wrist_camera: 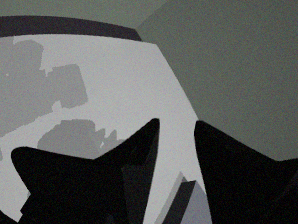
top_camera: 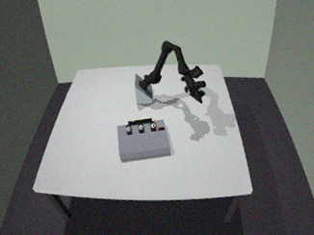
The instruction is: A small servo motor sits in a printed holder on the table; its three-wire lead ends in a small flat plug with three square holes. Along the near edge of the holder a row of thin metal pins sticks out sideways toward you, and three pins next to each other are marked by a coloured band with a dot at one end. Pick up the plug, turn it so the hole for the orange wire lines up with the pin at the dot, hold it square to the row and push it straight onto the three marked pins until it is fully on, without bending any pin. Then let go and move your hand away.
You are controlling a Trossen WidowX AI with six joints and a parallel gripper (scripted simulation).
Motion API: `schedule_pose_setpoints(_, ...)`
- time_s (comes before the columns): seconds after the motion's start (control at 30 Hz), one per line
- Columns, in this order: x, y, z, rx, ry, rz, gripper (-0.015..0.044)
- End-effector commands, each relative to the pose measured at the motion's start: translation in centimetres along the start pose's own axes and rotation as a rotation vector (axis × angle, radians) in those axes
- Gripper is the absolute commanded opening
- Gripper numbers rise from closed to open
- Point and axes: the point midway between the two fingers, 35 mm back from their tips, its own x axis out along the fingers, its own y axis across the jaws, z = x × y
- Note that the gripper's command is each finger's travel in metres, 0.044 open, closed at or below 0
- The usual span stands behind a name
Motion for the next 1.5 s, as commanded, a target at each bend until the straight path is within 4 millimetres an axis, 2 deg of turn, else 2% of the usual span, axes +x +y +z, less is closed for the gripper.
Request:
schedule_pose_setpoints(0.0,-0.6,-2.5,-0.2,0.015,-0.009,-0.072,0.0115)
schedule_pose_setpoints(0.43,-2.7,-9.2,-1.1,0.034,-0.014,-0.280,0.0115)
schedule_pose_setpoints(0.9,-6.3,-15.7,-2.2,0.045,-0.015,-0.503,0.0115)
schedule_pose_setpoints(1.07,-5.0,-15.8,-3.3,-0.015,0.081,-0.464,0.0115)
schedule_pose_setpoints(1.47,-1.3,-16.0,-7.8,-0.210,0.393,-0.261,0.0115)
